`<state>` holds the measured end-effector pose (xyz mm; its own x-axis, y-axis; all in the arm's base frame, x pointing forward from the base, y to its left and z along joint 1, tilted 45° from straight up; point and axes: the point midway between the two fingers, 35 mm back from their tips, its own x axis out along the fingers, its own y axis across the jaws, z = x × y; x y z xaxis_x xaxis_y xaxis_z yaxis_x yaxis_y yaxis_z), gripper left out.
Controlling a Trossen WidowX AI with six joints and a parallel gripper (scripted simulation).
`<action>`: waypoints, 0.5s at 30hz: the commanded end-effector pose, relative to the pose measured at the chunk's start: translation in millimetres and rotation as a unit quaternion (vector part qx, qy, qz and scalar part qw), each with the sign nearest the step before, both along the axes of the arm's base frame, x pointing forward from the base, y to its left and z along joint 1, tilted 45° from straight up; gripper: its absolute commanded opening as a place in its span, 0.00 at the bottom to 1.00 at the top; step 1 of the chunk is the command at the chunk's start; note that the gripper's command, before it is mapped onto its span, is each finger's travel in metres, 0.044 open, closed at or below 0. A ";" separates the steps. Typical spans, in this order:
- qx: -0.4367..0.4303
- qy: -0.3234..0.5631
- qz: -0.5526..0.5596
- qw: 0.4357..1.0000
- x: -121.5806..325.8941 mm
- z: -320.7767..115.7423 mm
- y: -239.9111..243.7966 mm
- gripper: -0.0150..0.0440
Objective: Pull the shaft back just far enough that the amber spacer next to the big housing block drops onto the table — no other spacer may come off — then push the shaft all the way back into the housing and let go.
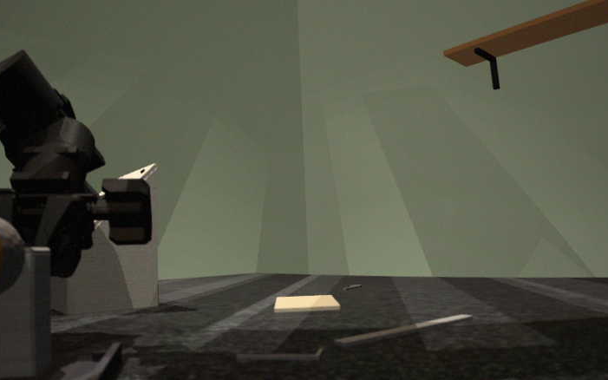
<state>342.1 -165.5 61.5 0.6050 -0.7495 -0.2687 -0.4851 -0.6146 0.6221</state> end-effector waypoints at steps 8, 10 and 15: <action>0.000 0.001 0.000 1.000 -1.5 -0.4 0.7 0.25; 0.000 0.001 0.000 1.000 -1.7 -0.5 0.8 0.25; 0.000 0.002 0.000 1.000 -2.2 -0.7 1.0 0.25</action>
